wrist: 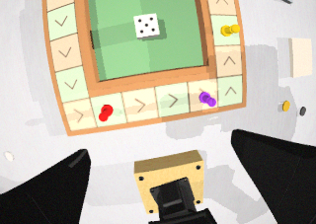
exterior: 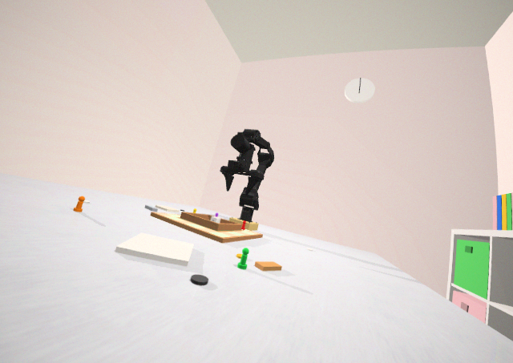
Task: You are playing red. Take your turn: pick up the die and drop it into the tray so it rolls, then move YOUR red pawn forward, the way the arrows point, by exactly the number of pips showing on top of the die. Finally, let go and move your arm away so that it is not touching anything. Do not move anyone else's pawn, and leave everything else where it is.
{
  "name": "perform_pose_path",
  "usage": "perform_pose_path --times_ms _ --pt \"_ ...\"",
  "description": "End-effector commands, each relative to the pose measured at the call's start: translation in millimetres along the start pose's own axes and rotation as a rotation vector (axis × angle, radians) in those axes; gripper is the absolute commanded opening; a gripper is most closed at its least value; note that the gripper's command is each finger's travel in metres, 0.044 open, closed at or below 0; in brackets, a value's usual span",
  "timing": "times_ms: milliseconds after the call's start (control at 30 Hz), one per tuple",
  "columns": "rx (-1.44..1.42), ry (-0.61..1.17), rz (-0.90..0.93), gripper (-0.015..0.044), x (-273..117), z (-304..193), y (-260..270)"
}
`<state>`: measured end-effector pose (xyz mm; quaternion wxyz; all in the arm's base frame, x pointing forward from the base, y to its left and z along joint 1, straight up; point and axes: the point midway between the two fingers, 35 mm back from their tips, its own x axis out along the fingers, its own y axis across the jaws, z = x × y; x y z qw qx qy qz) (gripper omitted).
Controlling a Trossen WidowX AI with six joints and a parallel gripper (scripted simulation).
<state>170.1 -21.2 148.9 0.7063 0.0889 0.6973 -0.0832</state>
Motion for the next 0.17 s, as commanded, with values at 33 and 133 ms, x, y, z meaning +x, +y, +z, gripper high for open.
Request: perform_pose_path --times_ms 33,133 --pt "-0.015 -0.004 0.000 0.0440 -3.3 -0.1 -2.3" --pt "-0.015 -0.004 0.000 0.0440 -3.3 -0.1 -2.3"
